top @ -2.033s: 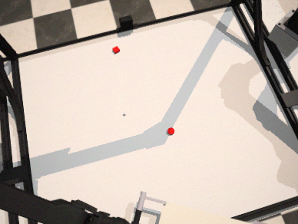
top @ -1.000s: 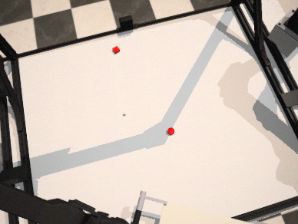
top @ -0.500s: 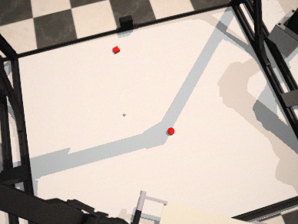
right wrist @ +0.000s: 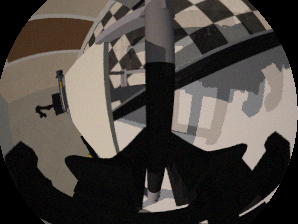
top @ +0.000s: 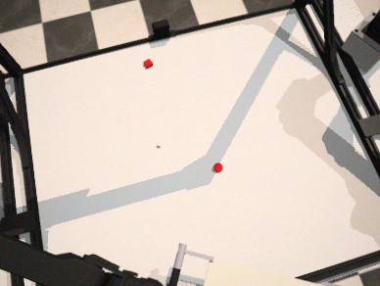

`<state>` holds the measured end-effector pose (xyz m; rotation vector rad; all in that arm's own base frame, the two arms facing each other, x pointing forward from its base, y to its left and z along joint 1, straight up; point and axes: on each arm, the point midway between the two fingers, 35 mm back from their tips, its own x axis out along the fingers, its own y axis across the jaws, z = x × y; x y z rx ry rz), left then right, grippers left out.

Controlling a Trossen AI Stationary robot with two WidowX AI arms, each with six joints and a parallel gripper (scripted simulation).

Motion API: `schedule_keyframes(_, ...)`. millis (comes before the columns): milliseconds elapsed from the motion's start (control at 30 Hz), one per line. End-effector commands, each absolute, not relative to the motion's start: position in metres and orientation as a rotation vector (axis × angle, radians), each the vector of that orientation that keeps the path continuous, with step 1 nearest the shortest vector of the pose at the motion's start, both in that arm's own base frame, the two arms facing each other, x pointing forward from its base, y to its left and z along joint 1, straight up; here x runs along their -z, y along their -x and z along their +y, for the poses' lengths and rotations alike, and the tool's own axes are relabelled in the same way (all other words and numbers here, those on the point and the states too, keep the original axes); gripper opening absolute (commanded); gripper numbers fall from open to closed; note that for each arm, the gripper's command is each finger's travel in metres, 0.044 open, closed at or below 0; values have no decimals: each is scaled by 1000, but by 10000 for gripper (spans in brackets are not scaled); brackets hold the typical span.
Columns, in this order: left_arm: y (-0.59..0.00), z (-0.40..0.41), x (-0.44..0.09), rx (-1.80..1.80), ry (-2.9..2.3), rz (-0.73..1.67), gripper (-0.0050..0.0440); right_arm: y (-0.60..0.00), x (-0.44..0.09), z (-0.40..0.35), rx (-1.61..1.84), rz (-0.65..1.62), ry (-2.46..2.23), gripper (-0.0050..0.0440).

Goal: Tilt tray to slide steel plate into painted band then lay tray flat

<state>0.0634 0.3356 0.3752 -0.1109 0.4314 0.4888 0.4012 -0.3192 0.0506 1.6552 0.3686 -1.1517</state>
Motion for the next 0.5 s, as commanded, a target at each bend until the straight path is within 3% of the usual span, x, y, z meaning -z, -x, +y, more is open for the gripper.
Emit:
schedule_keyframes(0,-64,335,-376,-486,108,429,440,-403,-71,-320,1129,339,-1656,0)
schedule_keyframes(467,-64,335,-376,-486,108,429,440,-403,-80,-321,1123,332,-1656,0)
